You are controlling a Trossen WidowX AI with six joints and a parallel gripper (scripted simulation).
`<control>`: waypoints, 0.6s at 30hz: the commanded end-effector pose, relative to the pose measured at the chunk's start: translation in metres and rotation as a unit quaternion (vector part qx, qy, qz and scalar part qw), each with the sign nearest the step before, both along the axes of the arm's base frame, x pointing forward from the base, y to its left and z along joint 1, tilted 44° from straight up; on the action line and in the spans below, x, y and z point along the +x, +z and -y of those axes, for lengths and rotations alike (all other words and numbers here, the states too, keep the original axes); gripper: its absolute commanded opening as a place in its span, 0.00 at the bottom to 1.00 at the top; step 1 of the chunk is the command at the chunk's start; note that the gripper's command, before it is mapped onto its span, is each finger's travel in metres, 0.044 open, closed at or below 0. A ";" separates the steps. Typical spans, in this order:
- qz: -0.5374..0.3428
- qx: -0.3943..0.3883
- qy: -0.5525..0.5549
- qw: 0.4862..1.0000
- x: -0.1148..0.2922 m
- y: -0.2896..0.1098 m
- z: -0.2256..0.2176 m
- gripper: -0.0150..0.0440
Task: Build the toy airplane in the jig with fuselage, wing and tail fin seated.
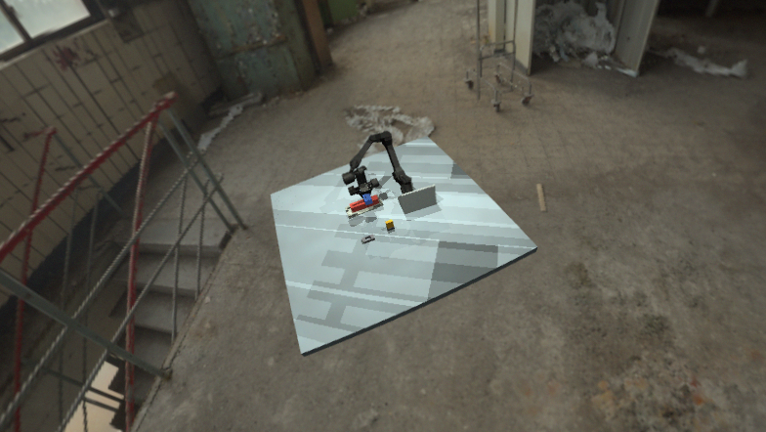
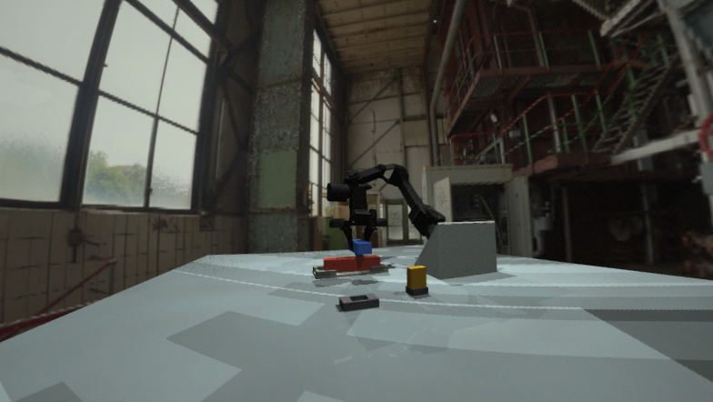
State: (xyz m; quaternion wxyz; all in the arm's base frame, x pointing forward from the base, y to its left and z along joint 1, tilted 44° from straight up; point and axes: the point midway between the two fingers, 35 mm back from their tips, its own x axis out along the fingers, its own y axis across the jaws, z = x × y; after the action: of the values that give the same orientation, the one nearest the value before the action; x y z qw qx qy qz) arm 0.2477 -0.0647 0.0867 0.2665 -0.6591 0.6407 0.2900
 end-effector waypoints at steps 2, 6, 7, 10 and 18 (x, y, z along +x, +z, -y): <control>-0.001 -0.003 0.002 1.000 -0.001 -0.005 0.005 0.58; -0.001 -0.003 0.002 1.000 -0.001 -0.006 0.007 0.58; -0.001 -0.001 -0.001 1.000 -0.001 -0.005 0.006 0.57; -0.001 -0.001 -0.001 1.000 -0.001 -0.005 0.006 0.54; -0.001 -0.001 -0.001 1.000 -0.001 -0.005 0.006 0.39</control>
State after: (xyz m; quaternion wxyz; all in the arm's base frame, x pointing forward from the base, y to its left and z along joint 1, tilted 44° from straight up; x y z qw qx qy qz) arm 0.2468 -0.0706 0.0810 0.2655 -0.6588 0.6413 0.2902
